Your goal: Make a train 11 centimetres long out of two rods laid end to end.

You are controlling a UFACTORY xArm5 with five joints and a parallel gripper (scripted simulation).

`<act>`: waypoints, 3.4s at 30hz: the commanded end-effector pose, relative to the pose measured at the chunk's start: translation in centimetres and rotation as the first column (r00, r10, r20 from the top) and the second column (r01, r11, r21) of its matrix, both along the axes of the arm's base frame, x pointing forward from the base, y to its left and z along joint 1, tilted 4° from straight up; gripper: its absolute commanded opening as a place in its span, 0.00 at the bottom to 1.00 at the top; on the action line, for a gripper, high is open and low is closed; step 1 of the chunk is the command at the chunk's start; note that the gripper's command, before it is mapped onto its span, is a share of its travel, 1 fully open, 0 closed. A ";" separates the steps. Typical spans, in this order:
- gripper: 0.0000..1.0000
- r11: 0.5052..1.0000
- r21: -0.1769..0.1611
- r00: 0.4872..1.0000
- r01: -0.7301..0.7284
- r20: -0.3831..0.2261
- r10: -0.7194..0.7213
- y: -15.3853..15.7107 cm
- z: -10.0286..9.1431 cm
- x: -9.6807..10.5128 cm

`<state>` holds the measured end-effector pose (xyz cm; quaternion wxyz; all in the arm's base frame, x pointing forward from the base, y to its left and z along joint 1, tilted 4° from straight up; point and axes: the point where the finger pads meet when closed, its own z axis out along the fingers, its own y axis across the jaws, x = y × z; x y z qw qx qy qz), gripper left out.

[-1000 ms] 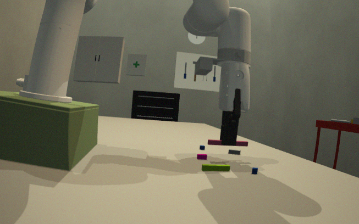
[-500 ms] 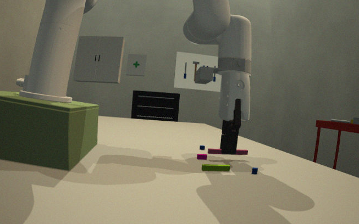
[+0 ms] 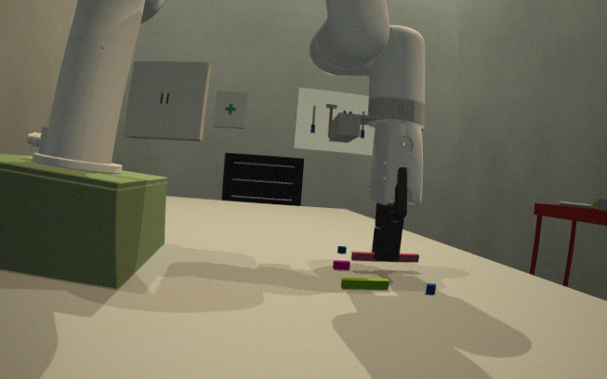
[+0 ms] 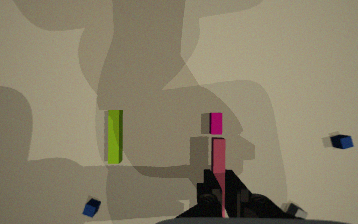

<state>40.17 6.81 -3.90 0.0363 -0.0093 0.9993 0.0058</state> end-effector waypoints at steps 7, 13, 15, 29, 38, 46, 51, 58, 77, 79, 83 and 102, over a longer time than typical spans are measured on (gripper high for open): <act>0.04 1.000 0.001 1.000 0.000 0.003 0.000 0.0 0.1 0.1; 0.04 1.000 0.001 1.000 0.000 0.003 0.000 0.0 0.1 0.1; 0.04 1.000 0.001 1.000 0.000 0.003 0.000 0.0 0.1 0.1; 0.04 1.000 0.000 1.000 0.000 0.003 0.000 -0.1 -0.7 0.2; 0.04 1.000 0.000 1.000 0.000 0.003 0.000 -0.1 -1.1 0.2; 0.04 1.000 0.000 1.000 0.000 0.003 0.000 -0.1 -1.1 0.2; 0.04 1.000 0.000 1.000 0.000 0.003 0.000 -0.1 -1.1 0.2; 0.04 1.000 0.000 1.000 0.000 0.003 0.000 -0.1 -1.1 0.2; 0.08 1.000 0.000 1.000 0.000 0.003 0.000 -0.1 -1.1 0.2; 0.12 1.000 0.000 1.000 0.000 0.003 0.000 -0.1 -1.1 0.2; 0.16 1.000 0.000 1.000 0.000 0.003 0.000 -0.1 -1.1 0.2; 0.24 1.000 0.000 1.000 0.000 0.003 0.000 -0.1 -0.9 0.2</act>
